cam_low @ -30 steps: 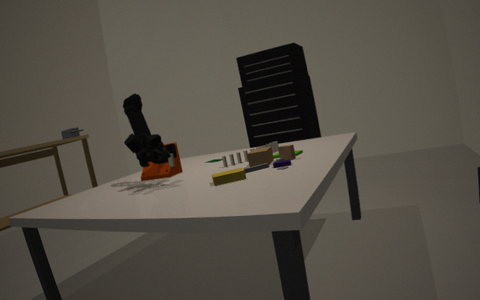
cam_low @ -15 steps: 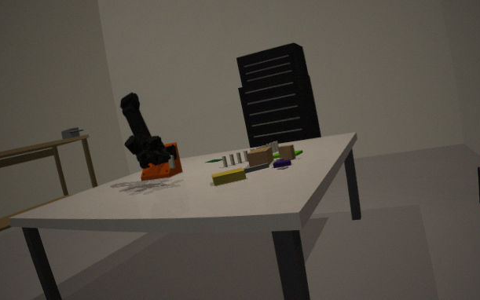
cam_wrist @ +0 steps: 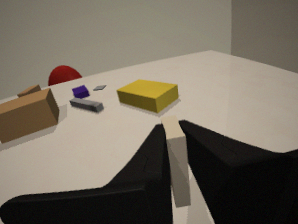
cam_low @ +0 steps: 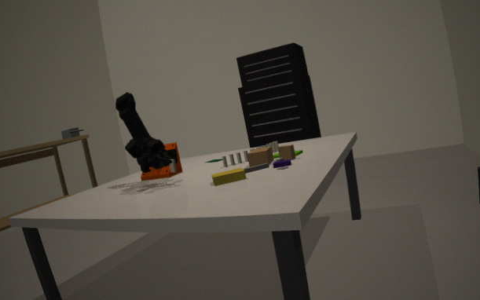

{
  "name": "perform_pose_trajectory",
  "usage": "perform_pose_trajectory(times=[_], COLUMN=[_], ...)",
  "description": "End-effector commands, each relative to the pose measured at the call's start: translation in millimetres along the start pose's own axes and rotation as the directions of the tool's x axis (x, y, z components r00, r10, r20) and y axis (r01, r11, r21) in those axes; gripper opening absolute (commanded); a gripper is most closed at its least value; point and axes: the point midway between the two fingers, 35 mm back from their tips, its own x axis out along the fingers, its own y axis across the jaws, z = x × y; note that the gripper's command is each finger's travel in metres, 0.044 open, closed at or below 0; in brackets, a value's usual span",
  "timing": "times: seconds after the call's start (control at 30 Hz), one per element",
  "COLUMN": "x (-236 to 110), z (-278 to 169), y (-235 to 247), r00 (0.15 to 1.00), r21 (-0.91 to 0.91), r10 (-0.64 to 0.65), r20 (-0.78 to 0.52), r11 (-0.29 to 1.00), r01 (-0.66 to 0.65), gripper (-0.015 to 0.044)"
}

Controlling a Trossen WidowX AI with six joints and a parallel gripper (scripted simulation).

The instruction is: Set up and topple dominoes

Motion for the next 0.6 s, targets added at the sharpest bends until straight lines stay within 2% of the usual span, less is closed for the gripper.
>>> perform_pose_trajectory(times=[0.0,0.57], x=[2.0,6.4], z=[-4.5,-24.4], y=[-0.2,1.0], r00=[1.000,1.000], r21=[0.000,-0.004], r10=[0.008,0.020], r20=[-0.001,-0.007], r11=[1.000,1.000], r01=[-0.008,-0.020], gripper=[0.0027,0.0027])
